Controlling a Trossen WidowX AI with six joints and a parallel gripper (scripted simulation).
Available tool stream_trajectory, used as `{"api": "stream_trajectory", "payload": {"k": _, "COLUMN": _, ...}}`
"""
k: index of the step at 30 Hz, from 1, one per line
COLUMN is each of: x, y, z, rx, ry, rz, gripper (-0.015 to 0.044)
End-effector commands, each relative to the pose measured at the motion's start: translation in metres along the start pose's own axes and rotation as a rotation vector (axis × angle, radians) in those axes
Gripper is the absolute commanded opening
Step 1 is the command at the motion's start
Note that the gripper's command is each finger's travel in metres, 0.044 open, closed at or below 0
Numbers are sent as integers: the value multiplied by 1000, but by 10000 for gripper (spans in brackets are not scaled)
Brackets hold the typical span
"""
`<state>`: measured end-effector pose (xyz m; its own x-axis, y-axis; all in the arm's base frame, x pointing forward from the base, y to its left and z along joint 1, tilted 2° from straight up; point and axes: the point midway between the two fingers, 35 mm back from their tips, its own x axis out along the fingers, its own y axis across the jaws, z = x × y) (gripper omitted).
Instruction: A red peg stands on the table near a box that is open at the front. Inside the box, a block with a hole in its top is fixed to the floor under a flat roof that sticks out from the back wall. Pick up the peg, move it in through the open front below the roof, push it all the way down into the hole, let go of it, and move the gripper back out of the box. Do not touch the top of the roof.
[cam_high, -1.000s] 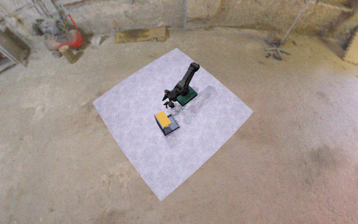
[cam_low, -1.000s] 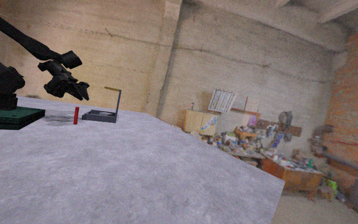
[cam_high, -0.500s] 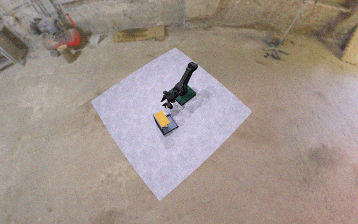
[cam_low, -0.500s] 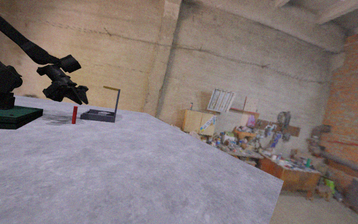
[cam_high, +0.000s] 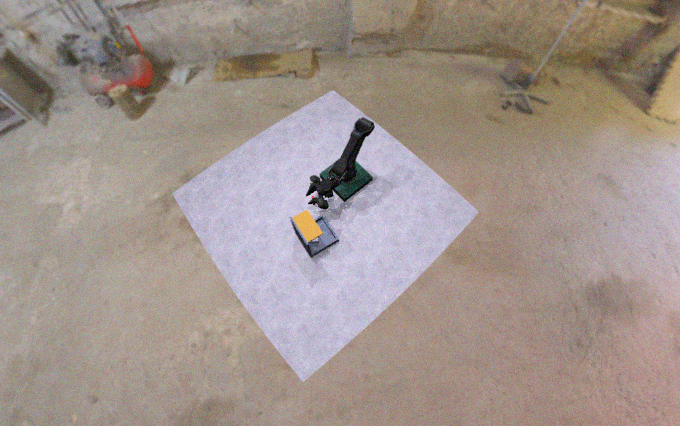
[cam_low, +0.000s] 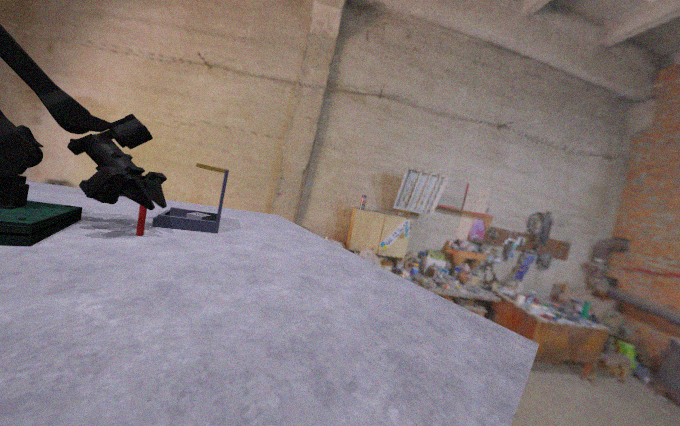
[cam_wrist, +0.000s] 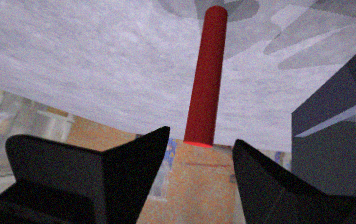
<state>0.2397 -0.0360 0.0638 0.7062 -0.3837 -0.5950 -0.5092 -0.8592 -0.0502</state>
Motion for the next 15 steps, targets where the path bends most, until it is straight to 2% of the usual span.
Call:
{"api": "stream_trajectory", "payload": {"k": 1, "x": 3, "y": 2, "z": 7, "rx": 3, "ry": -4, "rz": 5, "gripper": 220}}
{"api": "stream_trajectory", "payload": {"k": 15, "x": 11, "y": 5, "z": 24, "rx": 3, "ry": -4, "rz": 6, "gripper": 220}}
